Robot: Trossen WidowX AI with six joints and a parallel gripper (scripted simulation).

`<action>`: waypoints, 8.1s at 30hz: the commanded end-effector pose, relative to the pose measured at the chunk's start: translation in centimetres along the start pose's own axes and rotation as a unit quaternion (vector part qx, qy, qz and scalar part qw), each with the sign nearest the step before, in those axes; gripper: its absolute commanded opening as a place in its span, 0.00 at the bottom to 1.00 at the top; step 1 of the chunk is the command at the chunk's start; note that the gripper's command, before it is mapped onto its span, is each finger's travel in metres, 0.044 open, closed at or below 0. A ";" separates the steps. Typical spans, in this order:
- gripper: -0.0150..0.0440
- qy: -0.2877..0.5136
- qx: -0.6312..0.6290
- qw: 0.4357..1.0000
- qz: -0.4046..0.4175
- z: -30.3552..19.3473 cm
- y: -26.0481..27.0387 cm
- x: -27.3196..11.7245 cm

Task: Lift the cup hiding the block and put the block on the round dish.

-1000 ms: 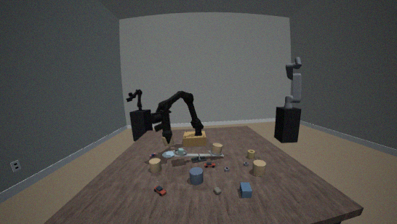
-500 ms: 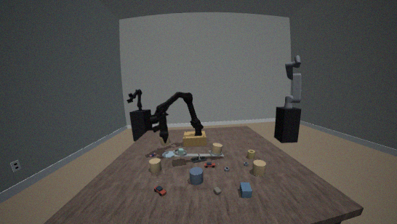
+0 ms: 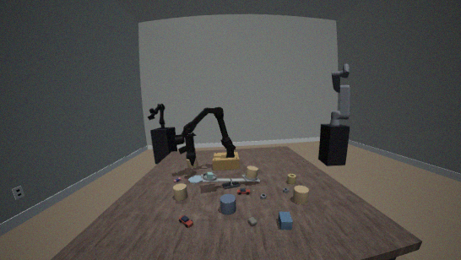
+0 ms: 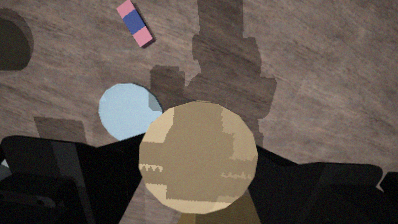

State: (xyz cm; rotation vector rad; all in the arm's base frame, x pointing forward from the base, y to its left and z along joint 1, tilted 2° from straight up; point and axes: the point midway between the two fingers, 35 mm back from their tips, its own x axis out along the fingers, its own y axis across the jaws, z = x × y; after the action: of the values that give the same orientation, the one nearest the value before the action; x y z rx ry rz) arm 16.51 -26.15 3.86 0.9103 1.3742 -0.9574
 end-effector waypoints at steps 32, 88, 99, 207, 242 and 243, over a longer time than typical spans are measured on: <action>0.48 -0.010 -0.002 1.000 0.002 0.2 -0.4 5.1; 0.69 -0.005 -0.007 1.000 0.012 -9.9 24.6 -5.9; 0.69 -0.005 -0.007 1.000 0.012 -9.9 24.6 -4.3; 0.25 -0.009 -0.007 1.000 0.006 -1.5 10.4 4.3; 1.00 -0.010 -0.004 1.000 0.008 -1.4 10.5 4.9; 1.00 -0.010 -0.005 1.000 0.007 -1.3 10.5 3.8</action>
State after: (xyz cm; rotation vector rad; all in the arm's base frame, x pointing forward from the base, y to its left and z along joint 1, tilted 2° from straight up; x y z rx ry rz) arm 25.40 -20.96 -2.10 0.9061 1.3663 -0.9472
